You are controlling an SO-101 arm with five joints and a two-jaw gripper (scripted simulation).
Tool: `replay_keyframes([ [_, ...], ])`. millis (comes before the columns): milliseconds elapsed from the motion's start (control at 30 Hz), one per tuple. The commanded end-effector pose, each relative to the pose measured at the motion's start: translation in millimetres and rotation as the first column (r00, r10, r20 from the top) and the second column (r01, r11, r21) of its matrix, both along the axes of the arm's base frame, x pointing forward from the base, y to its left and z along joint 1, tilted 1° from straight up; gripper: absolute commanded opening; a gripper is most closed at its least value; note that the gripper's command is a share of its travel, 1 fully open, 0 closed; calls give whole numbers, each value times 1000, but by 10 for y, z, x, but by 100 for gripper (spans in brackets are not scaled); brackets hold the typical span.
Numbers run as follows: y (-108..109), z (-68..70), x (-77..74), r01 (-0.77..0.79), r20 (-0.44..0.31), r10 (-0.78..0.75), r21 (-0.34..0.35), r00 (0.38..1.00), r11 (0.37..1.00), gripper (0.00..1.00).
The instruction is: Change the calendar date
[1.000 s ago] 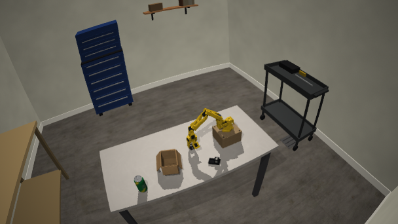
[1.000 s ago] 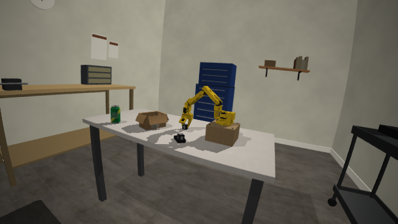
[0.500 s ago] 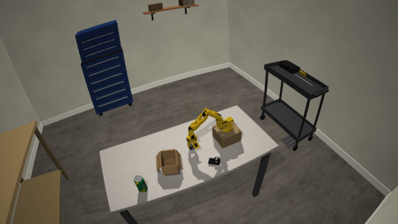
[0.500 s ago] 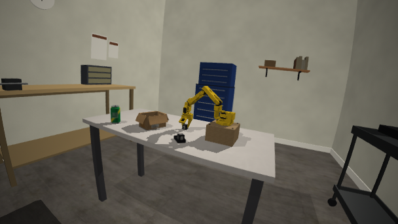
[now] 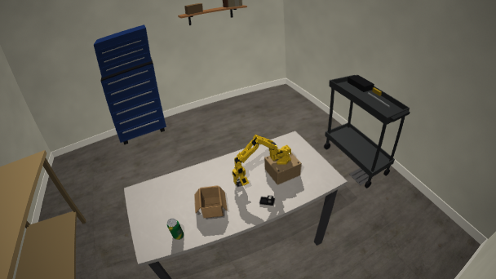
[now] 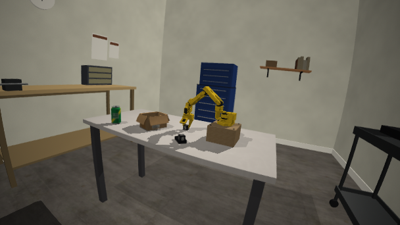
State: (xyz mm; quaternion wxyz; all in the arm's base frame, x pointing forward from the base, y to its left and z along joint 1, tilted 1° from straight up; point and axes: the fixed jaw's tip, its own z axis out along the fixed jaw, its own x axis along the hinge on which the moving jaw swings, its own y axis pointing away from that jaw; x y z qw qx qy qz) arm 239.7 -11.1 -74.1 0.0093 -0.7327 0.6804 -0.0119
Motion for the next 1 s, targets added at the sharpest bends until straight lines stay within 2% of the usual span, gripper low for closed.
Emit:
replay_keyframes([
  [0, -8, -7, -15, -1, -11, 1, 2, 1000, 1000, 0],
  [167, -9, 50, -7, -1, -11, 1, 2, 1000, 1000, 0],
  [733, -9, 450, 3, -1, -11, 1, 2, 1000, 1000, 0],
  [967, -8, 494, -1, -1, -11, 1, 2, 1000, 1000, 0],
])
